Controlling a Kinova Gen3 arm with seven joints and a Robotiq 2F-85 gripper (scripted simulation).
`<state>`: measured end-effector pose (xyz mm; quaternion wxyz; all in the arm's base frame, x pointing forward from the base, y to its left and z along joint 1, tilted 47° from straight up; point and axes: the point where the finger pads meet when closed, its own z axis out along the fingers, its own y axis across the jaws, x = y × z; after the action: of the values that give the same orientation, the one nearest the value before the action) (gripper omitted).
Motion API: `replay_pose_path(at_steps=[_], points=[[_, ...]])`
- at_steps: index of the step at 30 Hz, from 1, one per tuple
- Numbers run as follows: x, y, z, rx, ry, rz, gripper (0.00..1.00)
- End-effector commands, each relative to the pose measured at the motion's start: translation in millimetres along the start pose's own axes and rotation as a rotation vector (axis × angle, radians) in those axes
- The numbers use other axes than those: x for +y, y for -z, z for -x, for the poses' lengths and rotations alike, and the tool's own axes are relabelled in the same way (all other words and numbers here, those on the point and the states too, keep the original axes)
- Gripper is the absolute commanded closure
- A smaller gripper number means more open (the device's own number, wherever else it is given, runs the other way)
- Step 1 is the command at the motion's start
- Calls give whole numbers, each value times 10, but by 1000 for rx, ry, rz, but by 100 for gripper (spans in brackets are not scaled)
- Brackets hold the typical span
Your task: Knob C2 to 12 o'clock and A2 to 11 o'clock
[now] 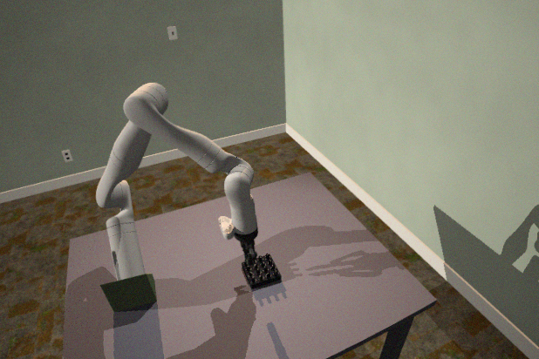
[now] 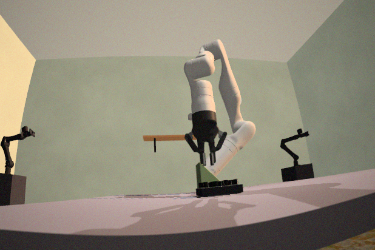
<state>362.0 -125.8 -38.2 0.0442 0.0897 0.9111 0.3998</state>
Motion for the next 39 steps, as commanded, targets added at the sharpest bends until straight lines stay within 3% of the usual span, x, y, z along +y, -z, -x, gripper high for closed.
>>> replay_pose_path(at_steps=[1, 23, 39], points=[[-4, 8, 4, -1, 0, -1, 81], [-4, -26, 4, 0, 1, 0, 81], [-5, -178, 3, 0, 1, 0, 81]])
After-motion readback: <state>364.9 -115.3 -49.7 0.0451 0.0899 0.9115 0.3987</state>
